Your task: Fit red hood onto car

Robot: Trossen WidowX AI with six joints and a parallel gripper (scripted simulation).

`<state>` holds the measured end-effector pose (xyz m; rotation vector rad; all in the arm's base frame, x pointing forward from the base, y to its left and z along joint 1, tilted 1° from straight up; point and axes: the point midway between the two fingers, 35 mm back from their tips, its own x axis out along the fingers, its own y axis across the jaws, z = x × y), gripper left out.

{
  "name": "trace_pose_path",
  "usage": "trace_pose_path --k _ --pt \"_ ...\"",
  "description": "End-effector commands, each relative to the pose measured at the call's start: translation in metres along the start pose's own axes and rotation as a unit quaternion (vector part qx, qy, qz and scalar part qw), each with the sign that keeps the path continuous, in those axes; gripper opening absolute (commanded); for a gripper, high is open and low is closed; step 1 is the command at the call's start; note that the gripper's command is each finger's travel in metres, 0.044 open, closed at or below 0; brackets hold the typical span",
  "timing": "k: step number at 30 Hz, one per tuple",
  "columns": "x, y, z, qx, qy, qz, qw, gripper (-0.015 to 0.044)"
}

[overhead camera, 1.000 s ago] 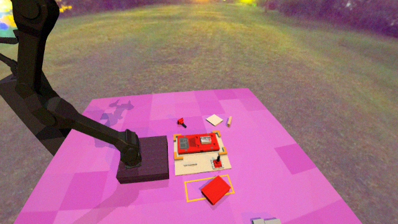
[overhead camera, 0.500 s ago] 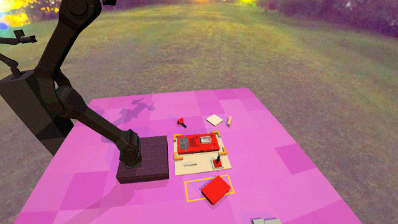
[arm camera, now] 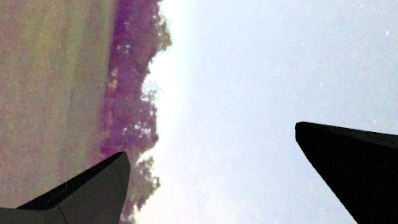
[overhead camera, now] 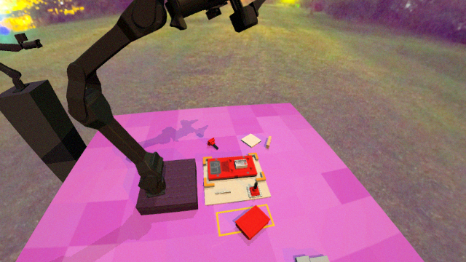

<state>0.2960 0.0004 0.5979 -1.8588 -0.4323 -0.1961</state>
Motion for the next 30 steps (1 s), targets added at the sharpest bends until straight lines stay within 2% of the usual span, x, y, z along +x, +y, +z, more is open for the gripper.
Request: trace_pose_path --k 1,15,24,30 --pt "0.01 0.038 -0.009 0.038 0.015 0.053 0.998 0.044" --pt "0.019 0.198 -0.042 0.19 0.096 0.265 0.941 0.044" --pt "-0.007 0.296 -0.058 0.288 0.167 0.386 0.86 0.044" --pt "-0.04 0.364 -0.062 0.343 0.225 0.47 0.781 0.044"
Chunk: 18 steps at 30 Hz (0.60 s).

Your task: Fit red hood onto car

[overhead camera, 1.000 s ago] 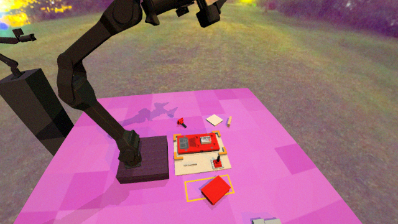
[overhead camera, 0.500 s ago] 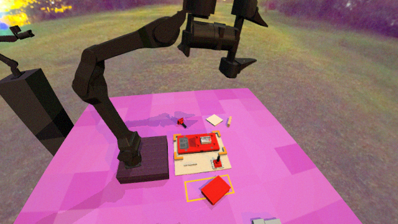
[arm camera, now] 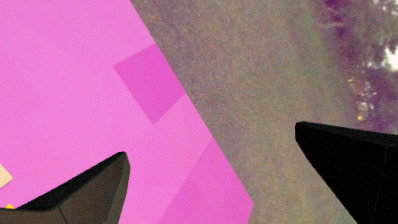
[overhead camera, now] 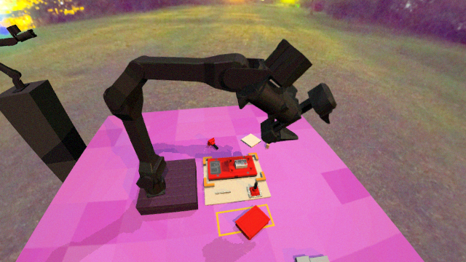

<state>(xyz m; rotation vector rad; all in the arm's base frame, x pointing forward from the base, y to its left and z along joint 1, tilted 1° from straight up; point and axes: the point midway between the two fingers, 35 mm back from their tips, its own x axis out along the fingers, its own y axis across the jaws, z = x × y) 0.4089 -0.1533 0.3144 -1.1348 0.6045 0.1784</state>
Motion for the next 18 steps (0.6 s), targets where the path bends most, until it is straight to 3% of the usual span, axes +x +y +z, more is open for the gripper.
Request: trace_pose_path --k 1,10,18 --pt "0.02 0.028 -0.028 0.048 0.041 0.056 0.996 0.044" --pt "0.05 0.108 -0.096 0.167 0.153 0.195 0.954 0.044" --pt "0.049 0.189 -0.147 0.267 0.264 0.316 0.871 0.044"
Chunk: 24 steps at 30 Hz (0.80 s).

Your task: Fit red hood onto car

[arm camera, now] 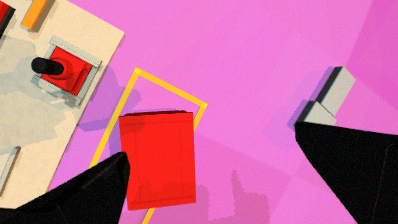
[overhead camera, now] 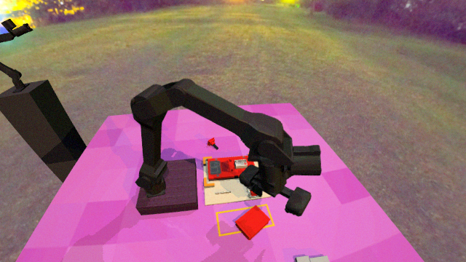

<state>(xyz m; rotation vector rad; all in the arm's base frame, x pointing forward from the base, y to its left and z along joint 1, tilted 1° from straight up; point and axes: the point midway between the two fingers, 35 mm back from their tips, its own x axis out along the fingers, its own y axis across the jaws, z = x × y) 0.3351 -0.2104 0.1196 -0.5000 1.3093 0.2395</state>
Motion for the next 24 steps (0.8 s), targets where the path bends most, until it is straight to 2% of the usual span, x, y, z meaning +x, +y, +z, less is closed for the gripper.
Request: trace_pose_path --k 1,4,24 --pt "0.025 0.019 -0.03 0.051 0.058 0.058 0.995 0.044" --pt "0.033 0.028 -0.043 0.072 0.084 0.082 0.99 0.044" --pt "0.043 0.033 -0.042 0.072 0.084 0.083 0.99 0.044"
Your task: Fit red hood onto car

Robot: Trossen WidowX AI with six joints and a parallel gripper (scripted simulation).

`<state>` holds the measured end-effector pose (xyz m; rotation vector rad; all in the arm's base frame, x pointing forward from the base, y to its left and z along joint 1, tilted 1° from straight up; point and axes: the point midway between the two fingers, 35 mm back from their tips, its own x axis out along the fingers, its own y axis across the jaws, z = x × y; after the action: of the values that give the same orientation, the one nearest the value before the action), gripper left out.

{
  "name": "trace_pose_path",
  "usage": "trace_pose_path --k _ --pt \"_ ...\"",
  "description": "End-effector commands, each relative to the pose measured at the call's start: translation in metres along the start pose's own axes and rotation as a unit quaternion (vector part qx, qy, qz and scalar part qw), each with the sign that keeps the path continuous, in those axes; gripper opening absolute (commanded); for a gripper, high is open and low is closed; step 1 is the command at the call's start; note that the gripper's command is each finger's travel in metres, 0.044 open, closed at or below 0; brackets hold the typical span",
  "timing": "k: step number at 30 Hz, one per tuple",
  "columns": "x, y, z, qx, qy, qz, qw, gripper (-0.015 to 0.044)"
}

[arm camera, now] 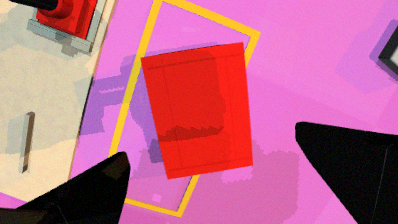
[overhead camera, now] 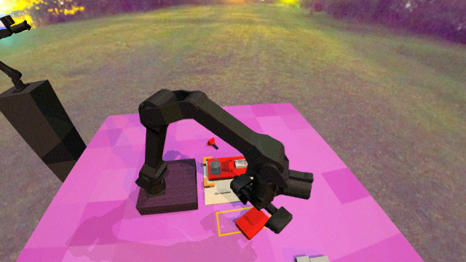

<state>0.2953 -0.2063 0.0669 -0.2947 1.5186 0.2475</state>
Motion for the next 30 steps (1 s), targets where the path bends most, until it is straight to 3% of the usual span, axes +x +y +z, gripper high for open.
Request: trace_pose_path --k 1,30 --pt "0.003 0.0 -0.001 0.003 0.002 -0.001 1.0 0.044" --pt "0.024 0.0 0.0 0.003 0.002 -0.001 1.0 0.044"
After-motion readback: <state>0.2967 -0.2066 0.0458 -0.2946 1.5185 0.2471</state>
